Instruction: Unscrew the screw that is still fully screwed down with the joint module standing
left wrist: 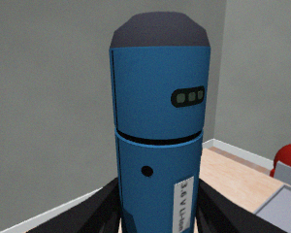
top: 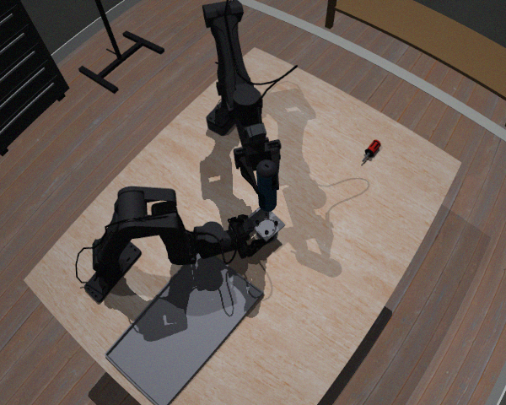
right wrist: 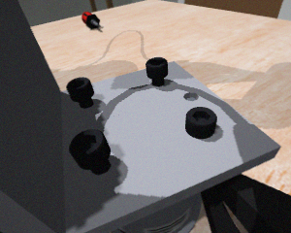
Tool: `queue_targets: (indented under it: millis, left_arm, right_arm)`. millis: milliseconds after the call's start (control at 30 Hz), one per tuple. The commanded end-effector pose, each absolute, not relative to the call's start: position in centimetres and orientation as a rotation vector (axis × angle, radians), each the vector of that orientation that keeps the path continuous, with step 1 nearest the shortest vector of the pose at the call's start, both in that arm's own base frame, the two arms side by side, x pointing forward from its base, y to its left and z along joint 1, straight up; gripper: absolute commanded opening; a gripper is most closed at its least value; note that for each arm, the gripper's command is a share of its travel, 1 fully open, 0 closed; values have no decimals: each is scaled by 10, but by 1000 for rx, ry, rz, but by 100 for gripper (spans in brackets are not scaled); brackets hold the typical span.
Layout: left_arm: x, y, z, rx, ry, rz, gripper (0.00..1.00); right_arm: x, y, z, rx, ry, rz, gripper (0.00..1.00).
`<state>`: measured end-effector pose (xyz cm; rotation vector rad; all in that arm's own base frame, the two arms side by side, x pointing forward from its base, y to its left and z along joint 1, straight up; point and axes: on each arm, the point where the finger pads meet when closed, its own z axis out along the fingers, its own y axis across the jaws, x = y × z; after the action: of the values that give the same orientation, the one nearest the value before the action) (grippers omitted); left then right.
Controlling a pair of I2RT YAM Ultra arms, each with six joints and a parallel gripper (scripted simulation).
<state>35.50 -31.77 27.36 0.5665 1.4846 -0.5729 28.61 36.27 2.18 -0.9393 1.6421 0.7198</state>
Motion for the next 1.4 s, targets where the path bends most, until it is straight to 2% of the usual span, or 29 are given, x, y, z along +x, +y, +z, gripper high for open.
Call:
queue_targets:
  millis: [0,1367]
  left_arm:
    - [353,-319,334,509,1328,-617,42]
    - [348,-322,331,524,1336,-626,42]
  right_arm:
    - [287,364,24,-935,1643,720,59]
    - [287,364,24,-935,1643,720,59]
